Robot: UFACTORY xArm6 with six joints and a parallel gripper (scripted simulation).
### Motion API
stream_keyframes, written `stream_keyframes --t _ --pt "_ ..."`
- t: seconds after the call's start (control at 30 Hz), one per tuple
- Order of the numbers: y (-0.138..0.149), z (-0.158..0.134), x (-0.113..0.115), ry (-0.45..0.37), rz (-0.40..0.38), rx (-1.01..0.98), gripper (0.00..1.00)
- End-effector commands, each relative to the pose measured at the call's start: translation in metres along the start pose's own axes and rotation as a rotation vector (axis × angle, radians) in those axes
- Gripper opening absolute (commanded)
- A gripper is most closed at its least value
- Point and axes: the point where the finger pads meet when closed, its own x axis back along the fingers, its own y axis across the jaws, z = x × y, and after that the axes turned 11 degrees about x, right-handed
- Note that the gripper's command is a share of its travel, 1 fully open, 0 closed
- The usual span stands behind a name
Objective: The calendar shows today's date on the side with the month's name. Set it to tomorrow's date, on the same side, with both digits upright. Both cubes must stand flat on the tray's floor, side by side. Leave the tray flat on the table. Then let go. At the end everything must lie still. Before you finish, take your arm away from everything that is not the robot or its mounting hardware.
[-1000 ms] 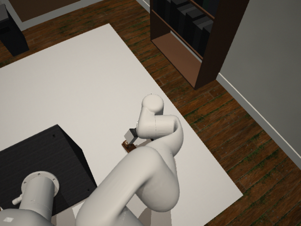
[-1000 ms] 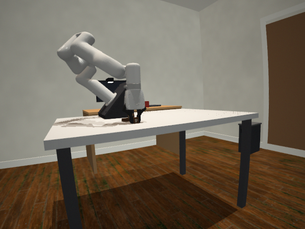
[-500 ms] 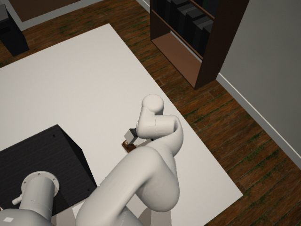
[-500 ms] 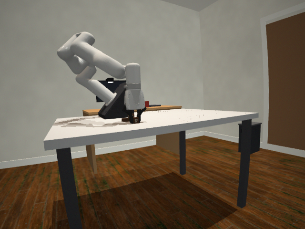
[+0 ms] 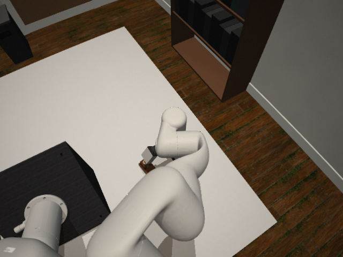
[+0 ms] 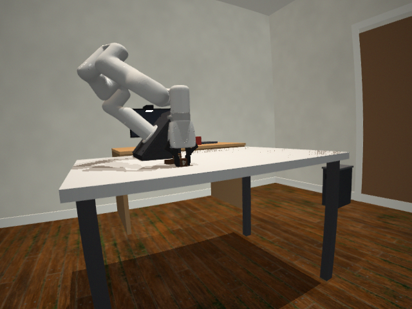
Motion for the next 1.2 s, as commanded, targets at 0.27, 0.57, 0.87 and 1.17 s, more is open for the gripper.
stream_keyframes --t 0.27,0.57,0.87,1.17 --pt "0.0 -0.001 0.002 -0.004 0.0 -0.001 0.47" --pt "0.0 -0.001 0.003 -0.004 0.0 -0.001 0.47" --pt "0.0 -0.001 0.024 -0.004 0.0 -0.001 0.47" --pt "0.0 -0.001 0.072 -0.004 0.0 -0.001 0.47"
